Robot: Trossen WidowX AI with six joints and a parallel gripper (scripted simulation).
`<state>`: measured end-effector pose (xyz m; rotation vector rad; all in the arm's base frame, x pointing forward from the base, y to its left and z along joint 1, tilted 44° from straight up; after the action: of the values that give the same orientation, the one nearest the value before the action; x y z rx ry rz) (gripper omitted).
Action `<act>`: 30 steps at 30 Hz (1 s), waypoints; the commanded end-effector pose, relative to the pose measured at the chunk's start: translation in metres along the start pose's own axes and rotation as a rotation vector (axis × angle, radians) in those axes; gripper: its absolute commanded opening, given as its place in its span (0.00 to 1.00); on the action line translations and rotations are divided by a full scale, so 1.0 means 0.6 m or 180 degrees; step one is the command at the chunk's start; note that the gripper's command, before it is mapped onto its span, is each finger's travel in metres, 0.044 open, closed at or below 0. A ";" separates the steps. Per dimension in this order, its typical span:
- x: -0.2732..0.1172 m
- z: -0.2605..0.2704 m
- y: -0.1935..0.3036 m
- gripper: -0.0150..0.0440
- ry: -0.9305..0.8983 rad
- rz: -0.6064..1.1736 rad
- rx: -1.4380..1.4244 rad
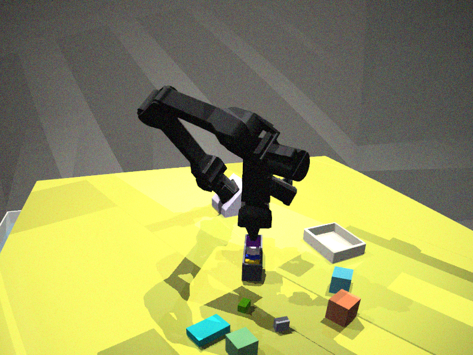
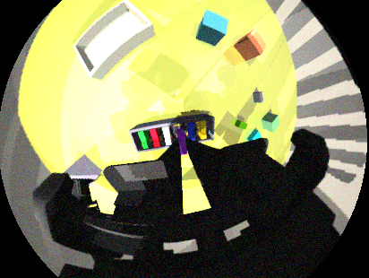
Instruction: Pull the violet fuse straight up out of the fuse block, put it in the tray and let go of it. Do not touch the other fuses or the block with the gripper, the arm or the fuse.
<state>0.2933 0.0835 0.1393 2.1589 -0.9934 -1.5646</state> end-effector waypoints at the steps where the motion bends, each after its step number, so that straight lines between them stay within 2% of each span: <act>1: -0.005 -0.001 0.000 0.25 -0.0007 -0.0013 0.0016; 21: -0.044 -0.001 -0.002 0.25 -0.0009 -0.0014 0.0014; 30: -0.052 0.015 -0.081 0.25 -0.0020 -0.0054 0.0009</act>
<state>0.2948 0.1270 0.1415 2.1752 -0.9840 -1.5694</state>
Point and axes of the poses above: the point midway between the two fingers, 35 mm back from their tips, its own x axis out along the fingers, its own z axis across the jaws, y = z × x, the point moved 6 cm from there along -x, back along the fingers
